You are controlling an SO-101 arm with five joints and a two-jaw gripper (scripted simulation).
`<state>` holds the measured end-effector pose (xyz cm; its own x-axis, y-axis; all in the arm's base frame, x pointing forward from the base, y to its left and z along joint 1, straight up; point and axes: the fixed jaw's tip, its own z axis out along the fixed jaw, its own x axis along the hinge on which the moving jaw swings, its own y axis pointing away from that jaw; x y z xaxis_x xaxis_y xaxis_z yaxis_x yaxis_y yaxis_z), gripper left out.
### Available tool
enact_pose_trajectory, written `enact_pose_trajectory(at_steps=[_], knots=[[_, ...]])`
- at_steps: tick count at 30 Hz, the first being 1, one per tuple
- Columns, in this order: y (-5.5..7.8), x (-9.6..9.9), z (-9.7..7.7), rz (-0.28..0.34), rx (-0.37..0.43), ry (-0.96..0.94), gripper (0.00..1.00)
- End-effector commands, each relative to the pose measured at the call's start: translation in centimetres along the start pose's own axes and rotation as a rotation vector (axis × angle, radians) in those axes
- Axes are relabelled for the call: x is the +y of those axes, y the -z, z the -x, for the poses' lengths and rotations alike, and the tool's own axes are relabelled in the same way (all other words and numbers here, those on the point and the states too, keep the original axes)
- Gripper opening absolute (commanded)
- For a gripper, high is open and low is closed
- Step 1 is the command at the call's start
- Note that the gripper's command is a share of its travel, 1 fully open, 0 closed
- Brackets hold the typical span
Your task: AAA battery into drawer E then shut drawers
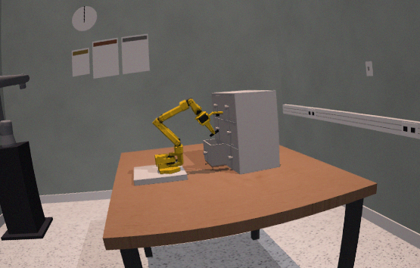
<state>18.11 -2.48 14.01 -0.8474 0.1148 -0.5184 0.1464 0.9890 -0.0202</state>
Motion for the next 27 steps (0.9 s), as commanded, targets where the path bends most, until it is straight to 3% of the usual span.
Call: enact_pose_trajectory(at_steps=[1, 15, 17, 27], knots=[[-0.1, 1.2, -0.5, 0.037, 0.020, 0.058, 0.00], [0.9, 7.6, -1.9, 0.223, 0.013, 0.374, 0.00], [0.9, 7.6, -1.9, 0.223, 0.013, 0.374, 0.00], [2.3, 11.5, -4.0, 0.357, 0.007, 0.599, 0.00]])
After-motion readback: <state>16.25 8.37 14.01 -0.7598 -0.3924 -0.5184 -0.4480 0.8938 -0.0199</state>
